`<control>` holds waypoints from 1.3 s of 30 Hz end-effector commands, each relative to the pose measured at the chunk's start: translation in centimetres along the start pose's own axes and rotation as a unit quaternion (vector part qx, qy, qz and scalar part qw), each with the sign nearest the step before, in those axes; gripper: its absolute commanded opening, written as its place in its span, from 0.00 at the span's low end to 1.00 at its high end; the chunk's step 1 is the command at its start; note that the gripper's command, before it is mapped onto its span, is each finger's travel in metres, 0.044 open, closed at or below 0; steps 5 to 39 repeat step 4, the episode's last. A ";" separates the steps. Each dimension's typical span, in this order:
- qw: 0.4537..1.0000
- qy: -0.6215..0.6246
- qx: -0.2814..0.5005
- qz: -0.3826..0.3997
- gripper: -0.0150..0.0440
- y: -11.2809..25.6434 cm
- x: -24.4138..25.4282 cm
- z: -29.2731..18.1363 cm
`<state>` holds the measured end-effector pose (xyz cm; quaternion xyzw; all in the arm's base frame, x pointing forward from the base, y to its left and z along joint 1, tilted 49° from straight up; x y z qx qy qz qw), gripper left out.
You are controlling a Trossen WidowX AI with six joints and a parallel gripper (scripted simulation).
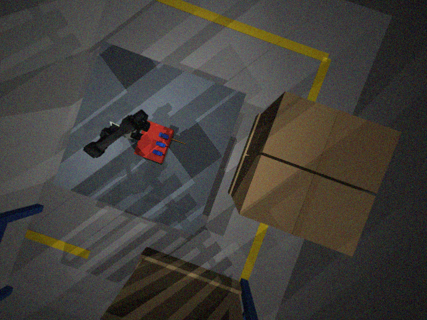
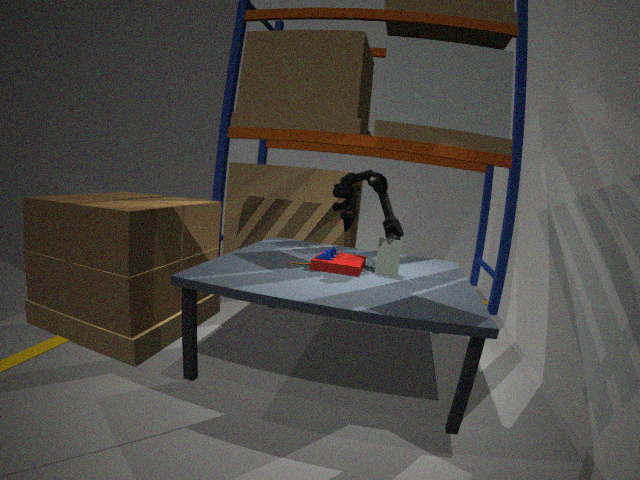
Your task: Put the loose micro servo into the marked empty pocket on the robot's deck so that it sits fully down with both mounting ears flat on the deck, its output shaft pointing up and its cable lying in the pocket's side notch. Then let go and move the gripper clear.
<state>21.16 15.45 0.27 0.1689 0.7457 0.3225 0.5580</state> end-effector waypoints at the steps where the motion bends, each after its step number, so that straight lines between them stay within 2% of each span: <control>1: 1.000 -0.002 0.002 0.002 1.00 0.0 0.0 0.0; 39: 1.000 -0.002 0.002 0.002 1.00 0.0 0.0 0.0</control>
Point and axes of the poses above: the point midway between the two fingers, 35 mm back from their tips, its own y axis back along the fingers, its own x axis across the jaws, z = x × y, the point moved 1 cm from there along y, back along the fingers, and after that the axes turned 11 degrees about y, right-handed, at the moved point
